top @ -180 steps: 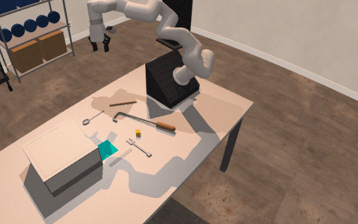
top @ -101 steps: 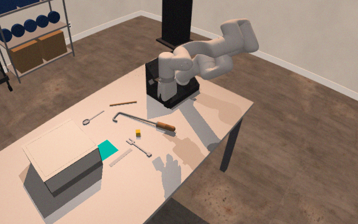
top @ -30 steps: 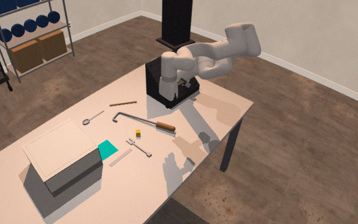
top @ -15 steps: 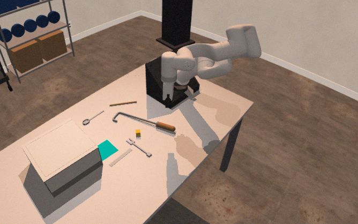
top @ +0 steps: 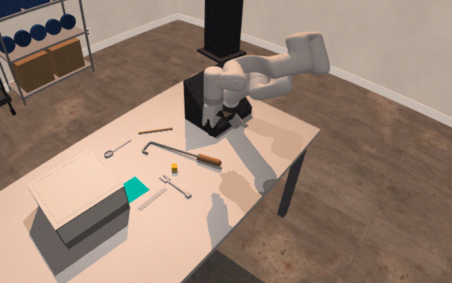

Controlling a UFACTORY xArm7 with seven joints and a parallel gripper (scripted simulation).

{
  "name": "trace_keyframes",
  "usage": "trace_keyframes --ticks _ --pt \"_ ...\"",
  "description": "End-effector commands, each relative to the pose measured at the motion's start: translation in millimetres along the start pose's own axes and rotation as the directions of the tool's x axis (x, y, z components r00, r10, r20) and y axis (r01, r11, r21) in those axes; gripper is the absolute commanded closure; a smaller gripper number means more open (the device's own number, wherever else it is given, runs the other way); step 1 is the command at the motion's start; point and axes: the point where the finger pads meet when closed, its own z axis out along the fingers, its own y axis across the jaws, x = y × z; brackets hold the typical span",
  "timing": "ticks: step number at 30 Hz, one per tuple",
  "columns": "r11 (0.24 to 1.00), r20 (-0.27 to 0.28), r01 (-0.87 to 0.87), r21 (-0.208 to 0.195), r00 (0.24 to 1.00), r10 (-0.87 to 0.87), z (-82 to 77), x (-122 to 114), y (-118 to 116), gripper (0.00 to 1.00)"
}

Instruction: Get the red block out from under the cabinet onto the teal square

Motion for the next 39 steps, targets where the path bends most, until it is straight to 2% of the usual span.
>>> trace_keyframes --ticks 1,3,4,39 --pt "1.0 0.001 -0.001 -0.003 1.0 0.001 -1.2 -0.5 0.9 1.0" --pt "1.0 0.001 -0.001 -0.003 1.0 0.001 -1.2 -0.5 0.9 1.0" --pt "1.0 0.001 -0.001 -0.003 1.0 0.001 -1.2 -0.5 0.9 0.43" --pt "1.0 0.001 -0.001 -0.003 1.0 0.001 -1.2 -0.5 0.9 0.43"
